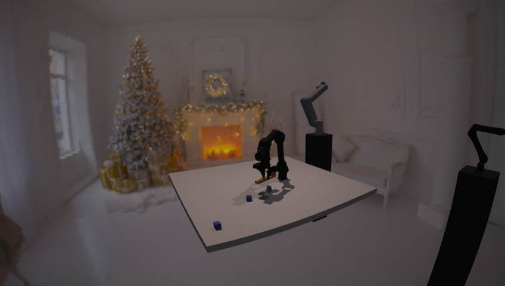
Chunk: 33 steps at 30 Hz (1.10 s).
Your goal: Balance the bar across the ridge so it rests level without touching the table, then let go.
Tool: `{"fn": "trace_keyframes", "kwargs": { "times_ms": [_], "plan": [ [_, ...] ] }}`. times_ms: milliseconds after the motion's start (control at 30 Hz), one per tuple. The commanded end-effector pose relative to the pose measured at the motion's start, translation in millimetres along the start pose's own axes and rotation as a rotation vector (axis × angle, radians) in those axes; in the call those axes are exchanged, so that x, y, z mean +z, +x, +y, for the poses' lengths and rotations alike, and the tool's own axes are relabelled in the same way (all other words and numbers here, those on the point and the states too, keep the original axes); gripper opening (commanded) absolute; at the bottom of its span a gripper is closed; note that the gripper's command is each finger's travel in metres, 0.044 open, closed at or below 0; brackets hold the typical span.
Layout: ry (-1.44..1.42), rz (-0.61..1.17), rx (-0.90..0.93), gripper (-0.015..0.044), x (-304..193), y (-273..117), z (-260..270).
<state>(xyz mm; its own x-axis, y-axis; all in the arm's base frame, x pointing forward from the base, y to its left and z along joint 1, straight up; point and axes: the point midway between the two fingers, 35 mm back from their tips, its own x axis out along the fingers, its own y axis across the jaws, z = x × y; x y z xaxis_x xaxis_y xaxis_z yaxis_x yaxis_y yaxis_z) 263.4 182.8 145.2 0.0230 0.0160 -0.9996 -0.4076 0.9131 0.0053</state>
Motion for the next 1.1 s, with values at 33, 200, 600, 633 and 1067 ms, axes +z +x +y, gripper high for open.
{"fn": "trace_keyframes", "kwargs": {
  "times_ms": [33, 200, 600, 633, 1067],
  "plan": [
    [-0.028, -0.002, 0.001, 0.0, 2.1, -0.2, 6.5],
    [-0.028, -0.002, 0.001, 0.0, 2.7, 6.0, 7.5],
    [-0.028, -0.002, 0.001, 0.0, 3.1, 25.5, 8.6],
    [-0.028, -0.002, 0.001, 0.0, 3.0, 27.2, 8.6],
    [-0.029, -0.002, 0.001, 0.0, 2.0, 42.4, 8.8]
  ]
}}
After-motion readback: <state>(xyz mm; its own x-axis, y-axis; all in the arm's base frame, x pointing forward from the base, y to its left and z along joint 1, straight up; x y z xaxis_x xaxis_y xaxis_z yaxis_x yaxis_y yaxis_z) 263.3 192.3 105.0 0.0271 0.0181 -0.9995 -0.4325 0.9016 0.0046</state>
